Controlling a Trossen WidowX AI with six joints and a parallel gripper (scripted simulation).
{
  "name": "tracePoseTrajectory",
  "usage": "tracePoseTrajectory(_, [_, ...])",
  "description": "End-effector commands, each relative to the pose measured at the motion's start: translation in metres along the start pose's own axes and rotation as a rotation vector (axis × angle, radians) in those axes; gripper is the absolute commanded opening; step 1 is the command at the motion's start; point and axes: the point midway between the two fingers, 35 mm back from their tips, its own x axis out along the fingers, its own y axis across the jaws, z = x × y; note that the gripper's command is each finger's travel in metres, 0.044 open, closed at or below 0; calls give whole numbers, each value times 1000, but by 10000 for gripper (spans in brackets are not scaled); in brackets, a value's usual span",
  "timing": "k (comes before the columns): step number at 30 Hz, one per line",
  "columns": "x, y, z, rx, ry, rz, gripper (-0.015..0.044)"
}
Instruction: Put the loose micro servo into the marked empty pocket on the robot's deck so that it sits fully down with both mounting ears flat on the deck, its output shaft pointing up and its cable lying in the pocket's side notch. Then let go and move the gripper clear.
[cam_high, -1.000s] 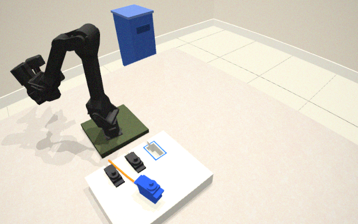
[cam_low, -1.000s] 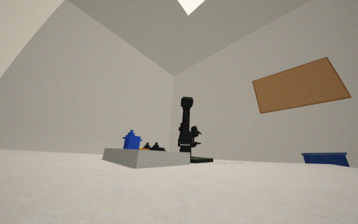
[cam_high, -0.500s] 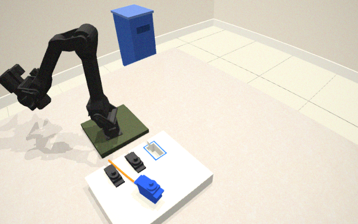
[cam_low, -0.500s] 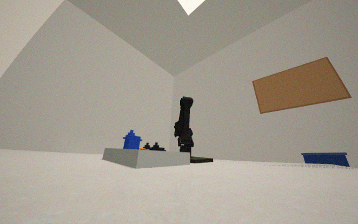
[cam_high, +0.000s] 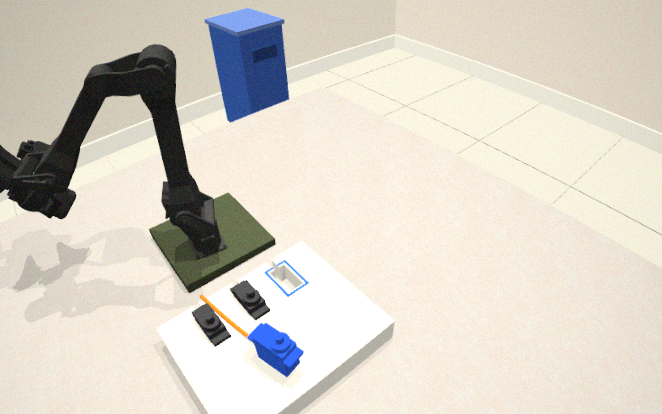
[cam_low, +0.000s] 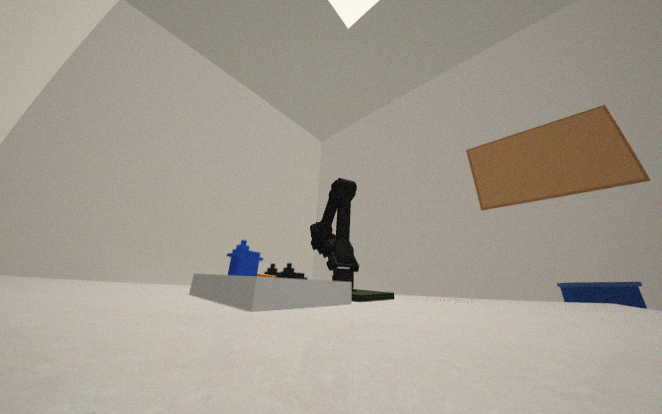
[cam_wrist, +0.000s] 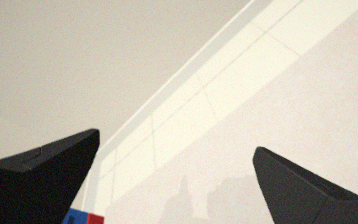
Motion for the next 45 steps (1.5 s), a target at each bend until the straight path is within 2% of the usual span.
tracePoseTrajectory(1, [-13,12,-21,-88,80,28,440])
tracePoseTrajectory(21, [-89,30,-97,-481,362,180,440])
tracePoseTrajectory(45, [-210,21,-166,-980,698,441,440])
